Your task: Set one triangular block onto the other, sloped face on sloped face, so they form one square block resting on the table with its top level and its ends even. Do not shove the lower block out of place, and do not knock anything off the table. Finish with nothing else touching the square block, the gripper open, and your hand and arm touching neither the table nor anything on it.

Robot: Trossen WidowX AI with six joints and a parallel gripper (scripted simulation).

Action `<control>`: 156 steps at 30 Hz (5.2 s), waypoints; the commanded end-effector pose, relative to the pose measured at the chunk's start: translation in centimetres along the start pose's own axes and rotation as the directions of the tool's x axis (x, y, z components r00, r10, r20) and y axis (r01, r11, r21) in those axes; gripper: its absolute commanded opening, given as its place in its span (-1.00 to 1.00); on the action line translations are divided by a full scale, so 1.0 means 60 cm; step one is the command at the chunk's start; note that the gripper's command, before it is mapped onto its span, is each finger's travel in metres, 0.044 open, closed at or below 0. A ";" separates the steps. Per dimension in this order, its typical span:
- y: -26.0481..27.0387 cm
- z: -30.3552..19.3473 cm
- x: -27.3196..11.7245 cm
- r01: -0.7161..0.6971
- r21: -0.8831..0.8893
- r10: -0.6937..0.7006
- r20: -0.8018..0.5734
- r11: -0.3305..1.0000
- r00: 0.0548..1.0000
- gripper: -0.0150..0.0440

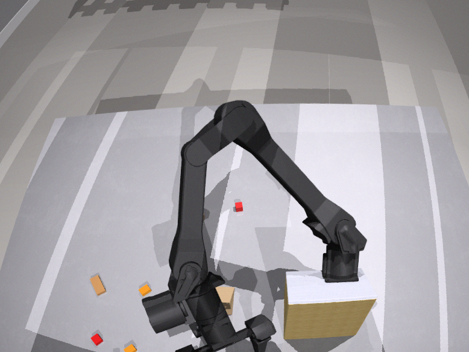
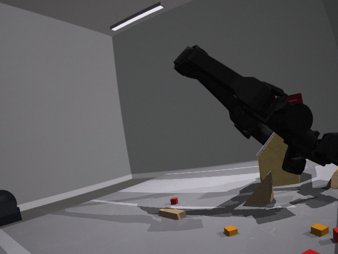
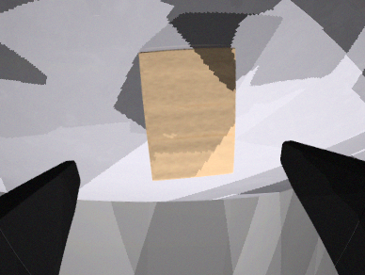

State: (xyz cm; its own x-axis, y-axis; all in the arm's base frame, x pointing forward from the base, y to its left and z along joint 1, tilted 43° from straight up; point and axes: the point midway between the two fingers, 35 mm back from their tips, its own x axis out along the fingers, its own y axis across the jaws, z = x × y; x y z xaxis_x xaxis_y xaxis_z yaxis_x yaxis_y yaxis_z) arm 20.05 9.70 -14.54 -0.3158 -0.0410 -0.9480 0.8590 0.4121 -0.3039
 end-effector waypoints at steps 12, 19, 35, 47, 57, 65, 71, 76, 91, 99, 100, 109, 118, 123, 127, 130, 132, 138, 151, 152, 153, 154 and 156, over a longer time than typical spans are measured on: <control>-0.013 -0.004 0.092 0.008 0.002 -0.008 -0.004 1.000 1.000 1.00; -0.013 -0.003 0.091 0.009 -0.001 -0.009 0.000 1.000 1.000 0.82; -0.013 -0.003 0.091 0.009 -0.001 -0.009 0.000 1.000 1.000 -0.20; -0.003 -0.054 0.037 0.005 -0.002 -0.005 -0.002 1.000 1.000 -0.49; -0.008 -0.114 -0.020 0.006 -0.003 -0.006 -0.005 1.000 1.000 -0.49; -0.010 -0.123 -0.029 0.006 -0.003 -0.006 -0.006 1.000 1.000 -0.49; -0.012 -0.119 -0.024 0.020 -0.085 -0.018 0.024 0.996 1.000 -0.49; -0.013 -0.121 -0.020 0.049 -0.242 -0.033 0.071 0.969 0.997 -0.49; -0.015 -0.126 -0.013 0.191 -0.650 -0.066 0.212 0.735 0.975 -0.49; -0.015 -0.129 -0.010 0.282 -0.799 -0.075 0.287 0.531 0.955 -0.49; -0.015 -0.130 -0.010 0.292 -0.813 -0.075 0.296 0.503 0.952 -0.49; -0.015 -0.134 -0.007 0.384 -0.895 -0.075 0.377 0.228 0.923 -0.49; -0.015 -0.140 -0.006 0.457 -0.887 -0.066 0.461 -0.070 0.885 -0.49; -0.015 -0.143 -0.006 0.480 -0.846 -0.058 0.504 -0.233 0.862 -0.49; -0.014 -0.146 -0.006 0.487 -0.796 -0.051 0.538 -0.359 0.842 -0.49; -0.014 -0.148 -0.006 0.485 -0.750 -0.045 0.562 -0.449 0.826 -0.49; -0.014 -0.149 -0.007 0.481 -0.715 -0.041 0.577 -0.507 0.815 -0.49; -0.013 -0.153 -0.008 0.451 -0.594 -0.027 0.623 -0.666 0.782 -0.49; -0.012 -0.161 -0.011 0.352 -0.366 0.003 0.689 -0.862 0.724 -0.49; -0.012 -0.161 -0.011 0.352 -0.366 0.003 0.689 -0.862 0.724 -0.49; -0.012 -0.161 -0.011 0.352 -0.366 0.003 0.689 -0.862 0.724 -0.49; -0.012 -0.161 -0.011 0.351 -0.366 0.003 0.689 -0.862 0.725 -0.49; -0.011 -0.159 -0.016 0.351 -0.364 0.005 0.688 -0.863 0.726 -0.49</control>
State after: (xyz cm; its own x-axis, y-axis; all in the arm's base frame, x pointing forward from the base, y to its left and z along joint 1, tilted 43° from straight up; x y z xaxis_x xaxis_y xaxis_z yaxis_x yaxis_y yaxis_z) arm 15.65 18.03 -12.83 0.0437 -0.6562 -0.7533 -0.9990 -0.0232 -0.0378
